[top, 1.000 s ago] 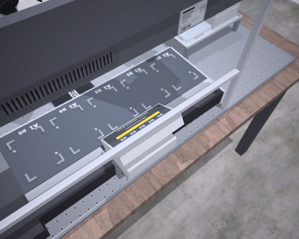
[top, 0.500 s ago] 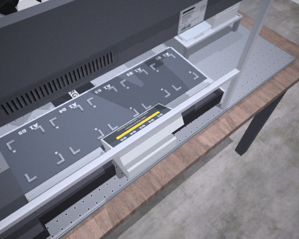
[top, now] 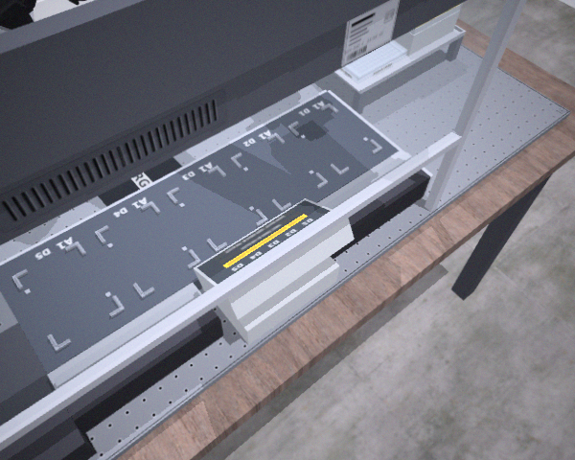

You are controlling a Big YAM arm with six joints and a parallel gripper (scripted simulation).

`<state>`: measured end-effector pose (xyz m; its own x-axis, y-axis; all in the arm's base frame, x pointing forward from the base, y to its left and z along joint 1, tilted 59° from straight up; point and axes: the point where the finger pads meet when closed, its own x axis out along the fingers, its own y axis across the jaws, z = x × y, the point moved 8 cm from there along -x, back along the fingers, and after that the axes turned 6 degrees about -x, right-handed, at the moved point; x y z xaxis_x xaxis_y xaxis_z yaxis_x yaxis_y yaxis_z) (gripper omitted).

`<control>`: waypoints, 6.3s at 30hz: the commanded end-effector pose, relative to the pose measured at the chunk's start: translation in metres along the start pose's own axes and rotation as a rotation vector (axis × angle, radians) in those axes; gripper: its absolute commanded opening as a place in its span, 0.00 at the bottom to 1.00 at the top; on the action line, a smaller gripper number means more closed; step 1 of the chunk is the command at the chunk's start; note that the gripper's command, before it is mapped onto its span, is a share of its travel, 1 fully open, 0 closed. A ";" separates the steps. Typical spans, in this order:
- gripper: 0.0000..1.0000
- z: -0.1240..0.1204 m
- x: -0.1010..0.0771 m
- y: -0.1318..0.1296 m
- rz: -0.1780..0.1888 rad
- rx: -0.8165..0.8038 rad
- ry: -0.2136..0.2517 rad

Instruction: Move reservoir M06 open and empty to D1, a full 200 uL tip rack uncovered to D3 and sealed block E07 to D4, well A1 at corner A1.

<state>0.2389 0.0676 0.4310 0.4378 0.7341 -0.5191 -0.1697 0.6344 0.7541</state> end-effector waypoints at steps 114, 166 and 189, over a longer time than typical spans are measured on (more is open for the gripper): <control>0.00 0.080 -0.015 0.001 -0.005 -0.024 -0.034; 0.00 0.083 -0.011 -0.005 -0.007 -0.011 -0.024; 0.00 0.076 0.024 0.000 0.004 -0.019 -0.015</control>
<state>0.3187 0.0627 0.4400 0.4345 0.7314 -0.5256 -0.1712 0.6400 0.7490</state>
